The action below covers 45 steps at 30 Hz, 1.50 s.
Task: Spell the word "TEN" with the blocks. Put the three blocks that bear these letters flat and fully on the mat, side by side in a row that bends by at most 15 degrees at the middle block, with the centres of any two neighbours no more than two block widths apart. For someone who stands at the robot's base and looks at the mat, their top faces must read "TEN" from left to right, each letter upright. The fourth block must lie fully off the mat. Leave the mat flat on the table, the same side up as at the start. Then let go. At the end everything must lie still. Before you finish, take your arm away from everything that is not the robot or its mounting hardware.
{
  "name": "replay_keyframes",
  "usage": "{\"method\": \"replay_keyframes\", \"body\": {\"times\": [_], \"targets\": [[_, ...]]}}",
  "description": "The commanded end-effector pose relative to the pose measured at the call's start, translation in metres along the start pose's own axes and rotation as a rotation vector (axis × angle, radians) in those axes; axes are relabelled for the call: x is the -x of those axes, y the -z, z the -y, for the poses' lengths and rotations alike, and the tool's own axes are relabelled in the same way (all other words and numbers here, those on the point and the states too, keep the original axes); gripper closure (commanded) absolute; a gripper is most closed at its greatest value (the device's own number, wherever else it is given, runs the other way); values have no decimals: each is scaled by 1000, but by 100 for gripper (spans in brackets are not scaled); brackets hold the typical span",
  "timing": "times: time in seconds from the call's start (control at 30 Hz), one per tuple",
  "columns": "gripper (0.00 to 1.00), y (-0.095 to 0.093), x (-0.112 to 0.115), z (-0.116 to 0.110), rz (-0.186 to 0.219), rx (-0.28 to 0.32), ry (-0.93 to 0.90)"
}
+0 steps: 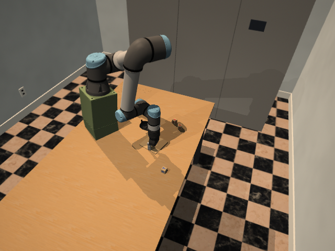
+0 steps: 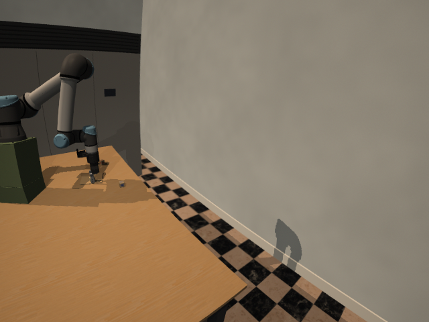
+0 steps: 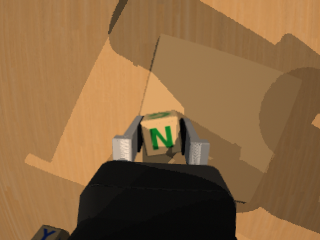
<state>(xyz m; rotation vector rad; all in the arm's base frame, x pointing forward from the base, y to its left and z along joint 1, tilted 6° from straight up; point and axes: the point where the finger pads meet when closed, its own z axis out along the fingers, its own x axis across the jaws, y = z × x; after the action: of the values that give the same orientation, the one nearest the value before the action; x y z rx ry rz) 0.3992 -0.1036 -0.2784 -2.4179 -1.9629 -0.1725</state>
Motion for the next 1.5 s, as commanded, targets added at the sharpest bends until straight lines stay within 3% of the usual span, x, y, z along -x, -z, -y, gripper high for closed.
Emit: {"method": "replay_keyframes", "body": {"times": [0.0, 1.0, 1.03, 1.3, 1.33, 1.47], "targets": [[43, 0, 0, -1, 1, 1, 0], [43, 0, 0, -1, 1, 1, 0], [37, 0, 0, -1, 1, 1, 0], [25, 0, 0, -1, 1, 1, 0], [19, 0, 0, -1, 1, 1, 0], [19, 0, 0, -1, 1, 1, 0]]}}
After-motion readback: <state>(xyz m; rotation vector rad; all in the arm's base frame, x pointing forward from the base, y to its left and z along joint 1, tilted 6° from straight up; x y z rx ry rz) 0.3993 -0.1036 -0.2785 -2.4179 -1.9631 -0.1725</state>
